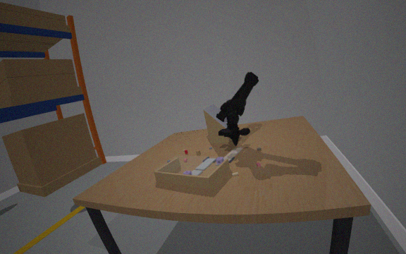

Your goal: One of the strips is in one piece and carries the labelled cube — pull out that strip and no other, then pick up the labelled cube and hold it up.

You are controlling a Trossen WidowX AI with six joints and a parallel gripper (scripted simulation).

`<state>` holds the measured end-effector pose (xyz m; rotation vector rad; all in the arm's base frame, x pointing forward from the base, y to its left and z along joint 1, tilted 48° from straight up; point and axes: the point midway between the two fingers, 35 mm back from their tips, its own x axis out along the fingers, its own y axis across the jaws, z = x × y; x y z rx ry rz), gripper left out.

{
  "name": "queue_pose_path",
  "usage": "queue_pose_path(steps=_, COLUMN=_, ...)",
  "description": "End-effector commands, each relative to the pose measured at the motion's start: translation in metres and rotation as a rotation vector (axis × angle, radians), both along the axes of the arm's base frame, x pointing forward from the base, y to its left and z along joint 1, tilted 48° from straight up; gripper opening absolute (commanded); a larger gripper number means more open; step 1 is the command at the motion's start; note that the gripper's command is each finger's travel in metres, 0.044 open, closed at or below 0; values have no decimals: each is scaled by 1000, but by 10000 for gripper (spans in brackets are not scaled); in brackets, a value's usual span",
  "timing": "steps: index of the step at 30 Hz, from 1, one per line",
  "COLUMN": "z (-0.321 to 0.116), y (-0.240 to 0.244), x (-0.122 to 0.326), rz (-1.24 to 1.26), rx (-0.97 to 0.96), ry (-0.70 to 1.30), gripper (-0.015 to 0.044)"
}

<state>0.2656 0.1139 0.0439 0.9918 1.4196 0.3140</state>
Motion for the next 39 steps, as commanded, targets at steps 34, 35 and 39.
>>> queue_pose_path(steps=34, z=9, y=-72, x=110, rz=98, rx=-20, ry=-119, gripper=440)
queue_pose_path(steps=35, z=9, y=-73, x=114, rz=98, rx=-20, ry=-119, gripper=440)
queue_pose_path(steps=39, z=8, y=-81, x=128, rz=98, rx=-21, ry=-120, gripper=440)
